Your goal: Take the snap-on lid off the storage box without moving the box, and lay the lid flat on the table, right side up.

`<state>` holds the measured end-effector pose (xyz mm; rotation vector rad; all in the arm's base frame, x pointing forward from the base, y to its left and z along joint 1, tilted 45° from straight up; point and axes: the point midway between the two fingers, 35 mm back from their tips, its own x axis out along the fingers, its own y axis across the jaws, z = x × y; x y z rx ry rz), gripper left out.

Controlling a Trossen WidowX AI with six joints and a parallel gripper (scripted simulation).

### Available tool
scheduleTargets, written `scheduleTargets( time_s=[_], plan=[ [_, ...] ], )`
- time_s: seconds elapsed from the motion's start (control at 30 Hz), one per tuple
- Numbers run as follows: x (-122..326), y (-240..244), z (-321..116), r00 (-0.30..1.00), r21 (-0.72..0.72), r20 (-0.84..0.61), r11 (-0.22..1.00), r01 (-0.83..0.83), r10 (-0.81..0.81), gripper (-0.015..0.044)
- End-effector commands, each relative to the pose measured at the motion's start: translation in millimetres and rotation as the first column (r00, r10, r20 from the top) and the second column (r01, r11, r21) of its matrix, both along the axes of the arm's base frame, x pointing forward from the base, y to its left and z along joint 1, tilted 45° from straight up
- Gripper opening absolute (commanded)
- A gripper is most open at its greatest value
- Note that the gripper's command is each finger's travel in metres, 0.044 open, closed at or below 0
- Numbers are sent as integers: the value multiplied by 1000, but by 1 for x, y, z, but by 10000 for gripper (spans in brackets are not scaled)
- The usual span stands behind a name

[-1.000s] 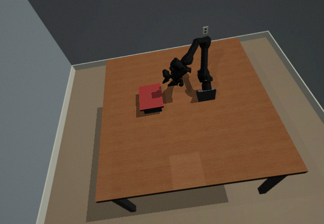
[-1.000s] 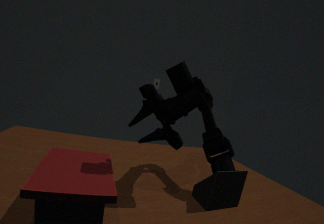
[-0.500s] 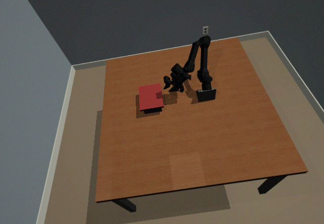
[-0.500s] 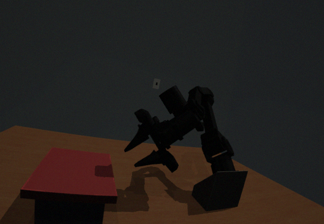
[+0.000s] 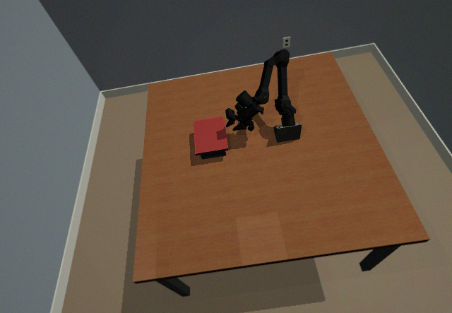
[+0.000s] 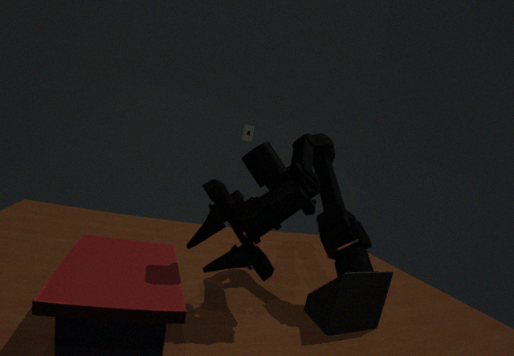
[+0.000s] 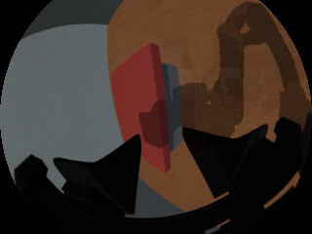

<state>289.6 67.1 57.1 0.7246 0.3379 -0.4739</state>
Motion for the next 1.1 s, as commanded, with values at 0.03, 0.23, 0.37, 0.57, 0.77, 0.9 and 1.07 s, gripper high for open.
scheduleTargets(
  time_s=[0.03, 0.23, 0.37, 0.57, 0.77, 0.9, 1.07],
  plan=[
    [8, -1, -3, 1000, 1, -1, 1000, -4, 4, 235],
    [16, -4, -8, 1000, 1, -1, 1000, -4, 4, 235],
    [21, -6, -10, 1000, 0, 0, 1000, -4, 4, 235],
    [29, -10, -15, 1000, -1, 2, 1000, -4, 4, 235],
    [36, -14, -19, 1000, -2, 5, 1000, -5, 5, 235],
    [41, -17, -22, 1000, -4, 8, 1000, -6, 6, 235],
    [42, -17, -22, 1000, -4, 8, 1000, -6, 6, 156]
  ],
)
